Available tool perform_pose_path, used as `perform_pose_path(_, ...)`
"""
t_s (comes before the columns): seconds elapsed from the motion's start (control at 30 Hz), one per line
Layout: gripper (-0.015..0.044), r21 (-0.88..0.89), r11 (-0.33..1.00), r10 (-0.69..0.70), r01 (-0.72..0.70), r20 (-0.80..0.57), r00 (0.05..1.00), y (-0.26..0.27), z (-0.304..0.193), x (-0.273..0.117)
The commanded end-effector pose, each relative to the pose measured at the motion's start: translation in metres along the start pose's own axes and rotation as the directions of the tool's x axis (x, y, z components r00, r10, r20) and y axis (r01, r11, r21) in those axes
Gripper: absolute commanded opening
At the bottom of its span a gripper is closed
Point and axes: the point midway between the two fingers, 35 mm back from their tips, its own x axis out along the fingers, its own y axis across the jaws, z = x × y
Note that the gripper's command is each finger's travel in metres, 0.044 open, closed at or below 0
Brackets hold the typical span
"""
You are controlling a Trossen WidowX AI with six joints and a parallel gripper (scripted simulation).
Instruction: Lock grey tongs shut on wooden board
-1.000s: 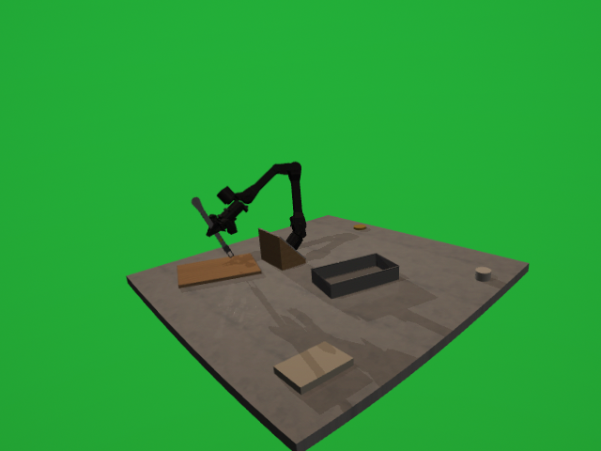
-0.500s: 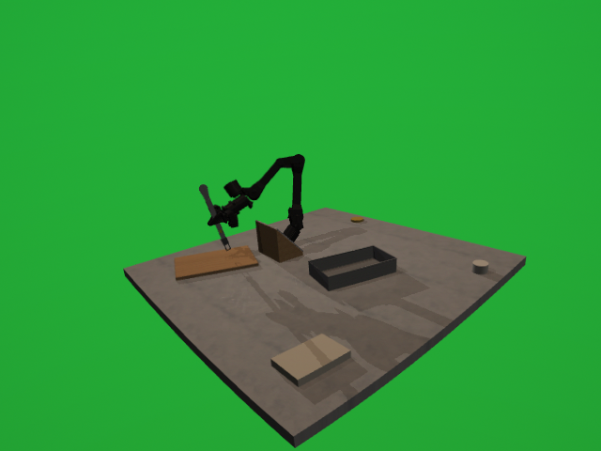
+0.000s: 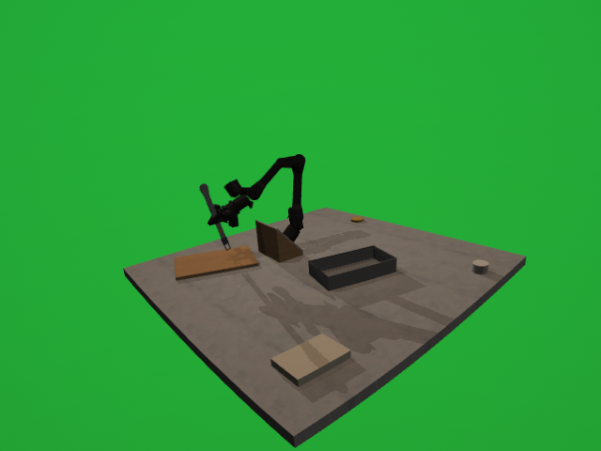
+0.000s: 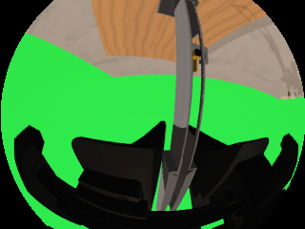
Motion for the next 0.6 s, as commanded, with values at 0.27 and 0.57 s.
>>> perform_pose_path(0.27,-0.015,-0.004,1.0,-0.003,0.003,-0.009,1.0,-0.0004,-0.0016,-0.0004)
perform_pose_path(0.57,-0.015,-0.002,1.0,-0.005,0.005,-0.002,1.0,-0.0001,-0.0017,0.0007)
